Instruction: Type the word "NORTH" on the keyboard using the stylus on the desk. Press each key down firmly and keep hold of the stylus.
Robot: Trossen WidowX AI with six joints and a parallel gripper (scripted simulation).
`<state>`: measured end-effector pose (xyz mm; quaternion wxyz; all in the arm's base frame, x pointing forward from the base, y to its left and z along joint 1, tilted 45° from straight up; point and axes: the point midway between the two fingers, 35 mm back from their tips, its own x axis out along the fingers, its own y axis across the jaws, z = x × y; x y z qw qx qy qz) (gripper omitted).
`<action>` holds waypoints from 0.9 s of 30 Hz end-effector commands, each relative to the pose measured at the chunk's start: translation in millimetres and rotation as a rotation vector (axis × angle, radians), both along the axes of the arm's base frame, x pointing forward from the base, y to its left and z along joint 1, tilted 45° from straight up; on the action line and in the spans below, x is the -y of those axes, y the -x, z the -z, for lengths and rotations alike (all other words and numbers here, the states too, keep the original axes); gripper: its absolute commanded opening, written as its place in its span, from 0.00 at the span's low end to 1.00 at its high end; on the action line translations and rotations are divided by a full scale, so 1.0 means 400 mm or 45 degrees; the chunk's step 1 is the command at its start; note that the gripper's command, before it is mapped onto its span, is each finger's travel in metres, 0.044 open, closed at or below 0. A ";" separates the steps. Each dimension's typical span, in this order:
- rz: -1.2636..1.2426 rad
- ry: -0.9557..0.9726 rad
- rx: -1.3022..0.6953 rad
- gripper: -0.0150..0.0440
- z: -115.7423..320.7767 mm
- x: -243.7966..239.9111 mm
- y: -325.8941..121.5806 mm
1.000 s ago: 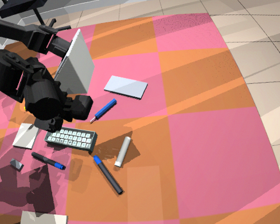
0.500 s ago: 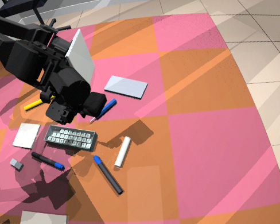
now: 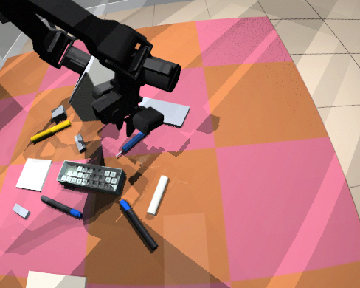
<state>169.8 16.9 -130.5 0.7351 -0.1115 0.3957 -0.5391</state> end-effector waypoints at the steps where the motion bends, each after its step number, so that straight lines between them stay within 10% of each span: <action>1: -0.032 0.073 0.184 0.51 0.016 0.011 0.044; 27: -0.032 0.074 0.184 0.51 0.043 0.038 0.045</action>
